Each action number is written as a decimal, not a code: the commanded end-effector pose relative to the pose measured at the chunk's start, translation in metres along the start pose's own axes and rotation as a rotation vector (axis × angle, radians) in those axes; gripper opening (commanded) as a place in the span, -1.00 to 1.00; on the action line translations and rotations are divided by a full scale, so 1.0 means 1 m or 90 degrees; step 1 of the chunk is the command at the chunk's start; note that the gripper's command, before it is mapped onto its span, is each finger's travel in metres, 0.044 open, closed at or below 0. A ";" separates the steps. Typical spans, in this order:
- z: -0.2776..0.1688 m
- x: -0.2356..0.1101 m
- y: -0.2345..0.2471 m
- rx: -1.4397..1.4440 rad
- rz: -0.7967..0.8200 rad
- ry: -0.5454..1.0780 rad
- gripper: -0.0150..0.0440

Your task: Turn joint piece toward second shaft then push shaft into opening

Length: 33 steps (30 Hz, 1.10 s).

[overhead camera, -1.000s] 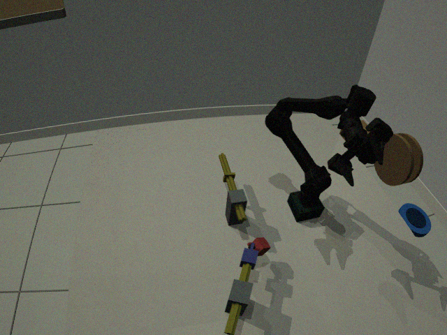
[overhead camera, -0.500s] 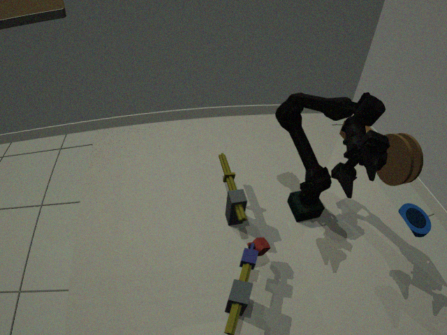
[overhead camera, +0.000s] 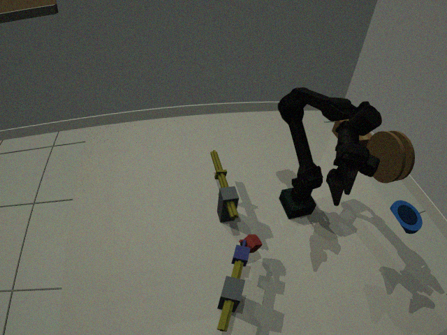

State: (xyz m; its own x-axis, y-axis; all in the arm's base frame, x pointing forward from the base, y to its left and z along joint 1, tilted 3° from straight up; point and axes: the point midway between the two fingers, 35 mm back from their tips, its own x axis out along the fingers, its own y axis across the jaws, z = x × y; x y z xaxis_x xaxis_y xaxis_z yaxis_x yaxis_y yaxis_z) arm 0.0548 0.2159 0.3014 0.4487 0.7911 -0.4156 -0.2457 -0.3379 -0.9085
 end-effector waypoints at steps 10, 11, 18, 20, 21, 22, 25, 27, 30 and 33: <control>-0.014 0.021 0.014 0.170 0.080 0.065 1.00; -0.015 0.022 0.015 0.184 0.086 0.071 1.00; -0.026 0.033 0.024 0.287 0.124 0.120 1.00; -0.029 0.036 0.027 0.318 0.135 0.135 1.00; -0.031 0.038 0.028 0.333 0.139 0.143 1.00; -0.033 0.039 0.029 0.347 0.144 0.152 1.00; -0.039 0.043 0.034 0.392 0.157 0.176 1.00; -0.042 0.045 0.036 0.422 0.165 0.194 1.00; -0.048 0.049 0.041 0.469 0.178 0.221 1.00; -0.054 0.052 0.046 0.517 0.191 0.251 1.00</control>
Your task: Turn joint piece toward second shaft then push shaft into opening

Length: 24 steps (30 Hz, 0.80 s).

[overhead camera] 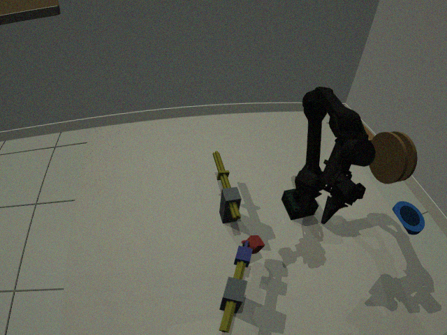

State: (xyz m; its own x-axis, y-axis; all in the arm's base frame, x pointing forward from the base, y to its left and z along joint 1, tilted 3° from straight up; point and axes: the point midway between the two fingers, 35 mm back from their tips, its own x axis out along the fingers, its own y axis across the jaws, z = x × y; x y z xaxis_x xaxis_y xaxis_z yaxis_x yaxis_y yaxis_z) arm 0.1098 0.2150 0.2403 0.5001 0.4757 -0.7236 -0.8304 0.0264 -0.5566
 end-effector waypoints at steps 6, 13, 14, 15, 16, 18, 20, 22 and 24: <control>-0.015 0.015 -0.002 0.142 0.031 0.070 1.00; -0.027 0.025 -0.004 0.263 0.048 0.130 1.00; -0.029 0.026 -0.004 0.281 0.050 0.138 1.00; -0.031 0.028 -0.004 0.298 0.052 0.147 1.00; -0.033 0.029 -0.004 0.316 0.054 0.156 1.00; -0.037 0.031 -0.004 0.352 0.057 0.174 1.00; -0.040 0.034 -0.005 0.388 0.059 0.192 1.00; -0.044 0.036 -0.005 0.424 0.061 0.210 1.00; -0.048 0.038 -0.005 0.460 0.063 0.228 1.00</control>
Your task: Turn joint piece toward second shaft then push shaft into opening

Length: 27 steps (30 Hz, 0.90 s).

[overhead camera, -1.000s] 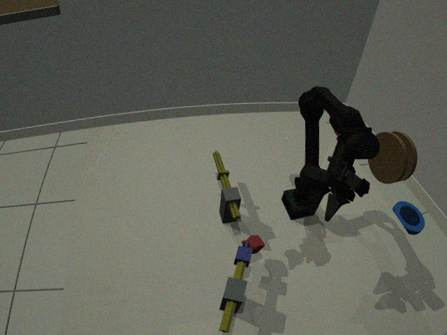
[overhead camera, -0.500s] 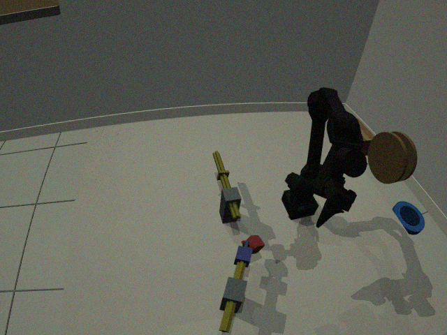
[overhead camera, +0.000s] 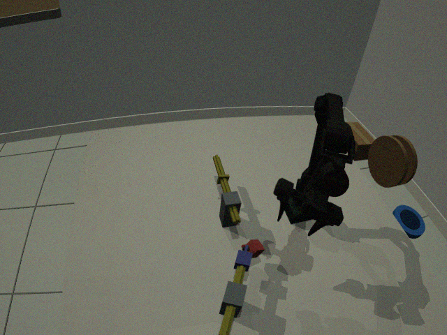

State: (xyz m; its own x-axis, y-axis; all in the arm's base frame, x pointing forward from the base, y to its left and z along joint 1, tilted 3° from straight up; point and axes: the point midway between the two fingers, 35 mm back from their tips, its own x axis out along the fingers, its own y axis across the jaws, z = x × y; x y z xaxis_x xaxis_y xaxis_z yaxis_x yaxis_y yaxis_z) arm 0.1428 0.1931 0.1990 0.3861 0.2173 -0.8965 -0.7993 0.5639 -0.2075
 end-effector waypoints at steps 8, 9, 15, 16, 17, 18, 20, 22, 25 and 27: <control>-0.011 0.014 -0.012 0.196 0.007 0.090 1.00; -0.012 0.015 -0.013 0.215 0.007 0.098 1.00; -0.019 0.023 -0.020 0.331 0.003 0.151 1.00; -0.020 0.024 -0.021 0.350 0.001 0.160 1.00; -0.022 0.025 -0.022 0.370 0.000 0.169 1.00; -0.023 0.026 -0.024 0.389 -0.001 0.178 1.00; -0.025 0.028 -0.026 0.429 -0.005 0.195 1.00; -0.028 0.030 -0.028 0.468 -0.009 0.213 1.00; -0.032 0.033 -0.031 0.527 -0.016 0.239 1.00; -0.034 0.034 -0.033 0.567 -0.021 0.257 1.00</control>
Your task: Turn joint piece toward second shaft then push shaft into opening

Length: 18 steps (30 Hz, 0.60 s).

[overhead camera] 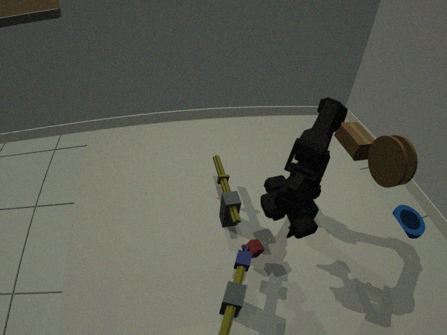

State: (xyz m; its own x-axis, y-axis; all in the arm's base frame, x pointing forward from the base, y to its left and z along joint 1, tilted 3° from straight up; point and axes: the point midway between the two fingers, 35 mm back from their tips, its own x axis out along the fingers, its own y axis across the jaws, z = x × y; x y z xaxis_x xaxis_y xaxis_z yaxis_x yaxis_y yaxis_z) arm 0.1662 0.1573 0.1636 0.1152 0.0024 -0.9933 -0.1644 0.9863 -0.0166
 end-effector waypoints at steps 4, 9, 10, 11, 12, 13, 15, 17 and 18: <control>0.001 0.003 -0.005 0.080 -0.005 0.033 1.00; 0.000 0.004 -0.005 0.050 -0.004 0.031 1.00; 0.000 0.004 -0.005 0.031 -0.004 0.029 1.00; 0.000 0.004 -0.005 0.011 -0.003 0.028 1.00; 0.000 0.004 -0.005 -0.009 -0.003 0.026 1.00; 0.000 0.004 -0.005 -0.028 -0.002 0.025 1.00; 0.000 0.005 -0.005 -0.067 -0.002 0.022 1.00; 0.000 0.005 -0.005 -0.107 -0.001 0.019 1.00; 0.000 0.005 -0.005 -0.126 -0.001 0.017 1.00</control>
State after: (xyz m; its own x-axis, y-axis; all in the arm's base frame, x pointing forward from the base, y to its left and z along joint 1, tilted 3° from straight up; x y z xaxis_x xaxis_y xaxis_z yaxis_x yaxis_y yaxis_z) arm 0.1671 0.1529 0.1588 0.0805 -0.0061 -0.9967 -0.2861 0.9578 -0.0290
